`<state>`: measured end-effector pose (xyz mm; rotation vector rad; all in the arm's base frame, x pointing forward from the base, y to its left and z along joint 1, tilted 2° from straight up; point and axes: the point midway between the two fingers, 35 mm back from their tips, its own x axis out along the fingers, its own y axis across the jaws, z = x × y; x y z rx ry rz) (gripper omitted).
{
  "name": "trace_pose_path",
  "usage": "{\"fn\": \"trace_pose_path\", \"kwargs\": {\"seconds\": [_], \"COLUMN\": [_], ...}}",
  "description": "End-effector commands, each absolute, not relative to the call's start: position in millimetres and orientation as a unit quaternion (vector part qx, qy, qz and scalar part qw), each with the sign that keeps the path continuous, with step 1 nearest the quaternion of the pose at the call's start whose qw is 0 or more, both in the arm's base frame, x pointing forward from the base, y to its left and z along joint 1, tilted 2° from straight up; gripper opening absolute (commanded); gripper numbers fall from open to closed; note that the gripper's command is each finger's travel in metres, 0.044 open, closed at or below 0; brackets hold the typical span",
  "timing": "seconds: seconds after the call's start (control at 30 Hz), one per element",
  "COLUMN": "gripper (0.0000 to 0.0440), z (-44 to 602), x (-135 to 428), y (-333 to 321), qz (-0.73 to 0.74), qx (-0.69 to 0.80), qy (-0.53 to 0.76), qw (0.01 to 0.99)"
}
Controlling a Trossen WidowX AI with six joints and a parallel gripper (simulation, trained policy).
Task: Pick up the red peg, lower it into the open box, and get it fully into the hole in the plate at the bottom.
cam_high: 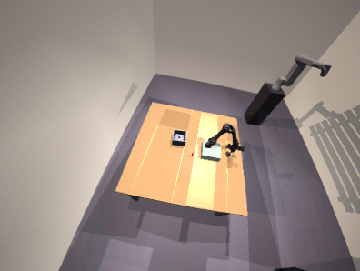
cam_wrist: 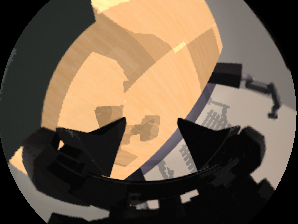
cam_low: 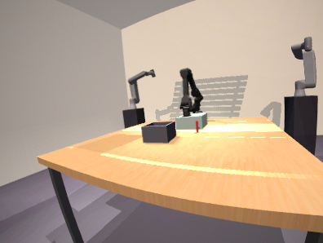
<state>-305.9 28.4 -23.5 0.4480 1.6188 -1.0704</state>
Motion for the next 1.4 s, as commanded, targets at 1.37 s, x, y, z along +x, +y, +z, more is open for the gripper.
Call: {"fn": "trace_pose_path", "kwargs": {"seconds": [1.37], "gripper": [0.044], "z": [144.7], "x": [-284.5], "y": [305.3], "qz": [-0.748], "qx": [0.478], "qy": [0.461], "qw": [0.008]}}
